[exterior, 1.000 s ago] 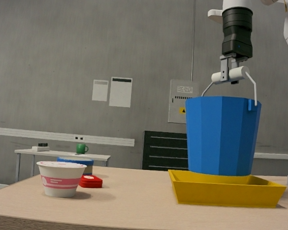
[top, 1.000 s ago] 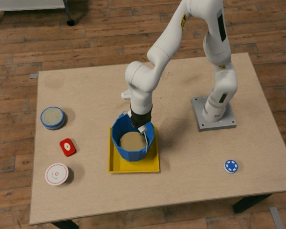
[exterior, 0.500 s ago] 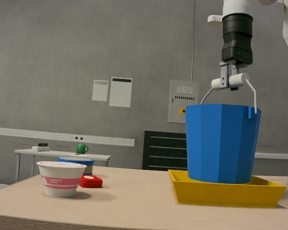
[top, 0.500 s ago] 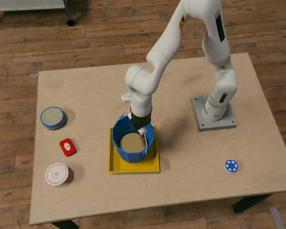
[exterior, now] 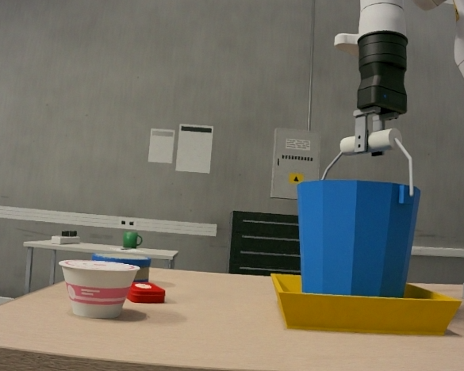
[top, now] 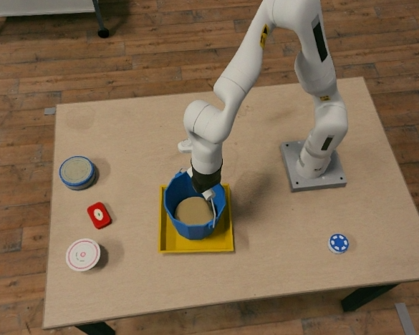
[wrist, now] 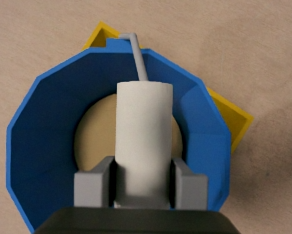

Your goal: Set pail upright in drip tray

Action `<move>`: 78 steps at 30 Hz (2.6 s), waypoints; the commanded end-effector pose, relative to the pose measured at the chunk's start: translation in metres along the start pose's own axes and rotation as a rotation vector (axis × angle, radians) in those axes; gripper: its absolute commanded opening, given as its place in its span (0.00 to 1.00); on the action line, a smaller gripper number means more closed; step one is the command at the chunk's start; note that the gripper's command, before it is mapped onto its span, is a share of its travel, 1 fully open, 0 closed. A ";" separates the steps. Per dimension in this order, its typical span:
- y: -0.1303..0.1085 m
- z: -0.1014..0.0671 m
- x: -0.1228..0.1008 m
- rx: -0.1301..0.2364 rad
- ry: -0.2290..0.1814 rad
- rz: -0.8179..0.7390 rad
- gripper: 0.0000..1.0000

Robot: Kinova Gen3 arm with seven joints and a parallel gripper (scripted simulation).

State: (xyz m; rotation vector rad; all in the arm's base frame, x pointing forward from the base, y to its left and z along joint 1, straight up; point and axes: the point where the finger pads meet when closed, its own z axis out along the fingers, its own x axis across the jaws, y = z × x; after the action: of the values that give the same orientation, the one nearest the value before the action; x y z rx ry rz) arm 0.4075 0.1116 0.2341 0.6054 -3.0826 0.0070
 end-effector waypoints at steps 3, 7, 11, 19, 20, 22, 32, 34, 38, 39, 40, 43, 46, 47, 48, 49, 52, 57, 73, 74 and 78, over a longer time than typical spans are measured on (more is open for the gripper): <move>0.000 0.004 0.000 0.001 -0.002 0.000 0.00; 0.000 0.008 0.000 0.001 -0.002 0.000 0.00; 0.000 0.011 0.000 0.001 -0.002 0.000 0.00; 0.000 0.015 0.000 0.001 -0.002 0.000 0.00; 0.000 0.015 0.000 0.001 -0.002 0.000 0.00; 0.000 0.016 0.000 0.001 -0.002 0.000 0.00; 0.000 0.018 0.000 0.001 -0.002 0.000 0.00; 0.000 0.019 0.000 0.001 -0.002 0.000 0.00; 0.000 0.019 0.000 0.001 -0.002 0.000 0.00; 0.000 0.019 0.000 0.001 -0.002 0.000 0.00; 0.000 0.019 0.000 0.001 -0.002 0.000 0.00; 0.000 0.019 0.000 0.001 -0.002 0.000 0.00; 0.000 0.019 0.000 0.001 -0.002 0.000 0.00; 0.000 0.019 0.000 0.001 -0.002 0.000 0.00; 0.000 0.019 0.000 0.001 -0.002 0.000 0.00; 0.000 0.019 0.000 0.001 -0.002 0.000 0.00; 0.000 0.019 0.000 0.001 -0.002 0.000 0.00; 0.000 0.019 0.000 0.001 -0.002 0.000 0.00; 0.000 0.019 0.000 0.001 -0.002 0.000 0.00; 0.000 0.019 0.000 0.001 -0.002 0.000 0.00; 0.000 0.019 0.000 0.001 -0.002 0.000 0.00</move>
State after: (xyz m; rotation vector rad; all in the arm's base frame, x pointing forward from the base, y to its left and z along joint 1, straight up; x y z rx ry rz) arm 0.4074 0.1115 0.2141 0.6053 -3.0824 0.0071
